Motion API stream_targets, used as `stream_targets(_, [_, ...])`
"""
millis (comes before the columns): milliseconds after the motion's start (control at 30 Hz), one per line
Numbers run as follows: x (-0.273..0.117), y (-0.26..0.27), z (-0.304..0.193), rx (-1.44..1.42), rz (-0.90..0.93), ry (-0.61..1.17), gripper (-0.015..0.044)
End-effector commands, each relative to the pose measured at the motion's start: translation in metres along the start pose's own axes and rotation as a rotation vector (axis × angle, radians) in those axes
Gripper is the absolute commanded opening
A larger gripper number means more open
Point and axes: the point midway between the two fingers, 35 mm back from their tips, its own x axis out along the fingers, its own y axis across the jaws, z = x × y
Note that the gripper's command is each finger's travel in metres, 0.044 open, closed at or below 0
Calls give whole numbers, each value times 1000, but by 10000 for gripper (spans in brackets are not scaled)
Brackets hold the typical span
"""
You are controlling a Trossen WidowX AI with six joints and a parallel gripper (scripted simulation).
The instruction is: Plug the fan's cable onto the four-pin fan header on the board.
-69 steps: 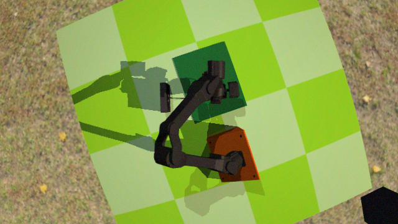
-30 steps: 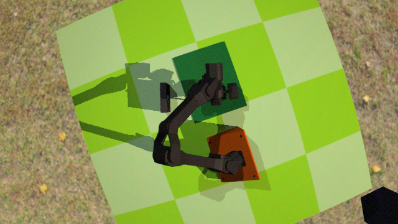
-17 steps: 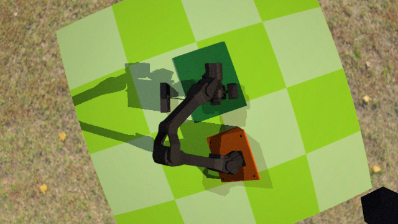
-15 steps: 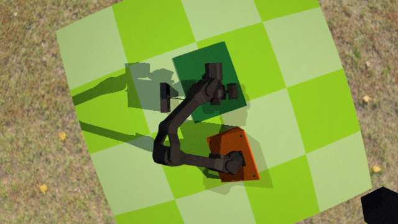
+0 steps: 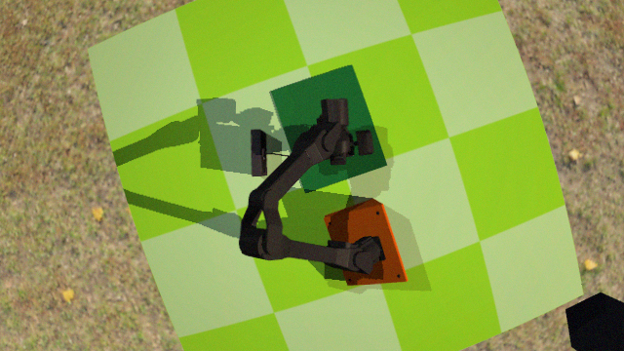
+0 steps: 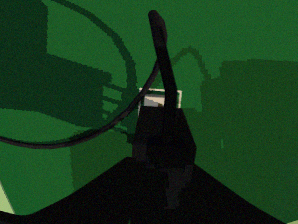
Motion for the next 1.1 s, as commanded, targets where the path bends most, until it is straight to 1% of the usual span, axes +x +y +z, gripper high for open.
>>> stream_targets(0, [1, 0, -1, 4, 5, 1, 0])
stream_targets(1067, [11, 0, -1, 6, 6, 1, 0])
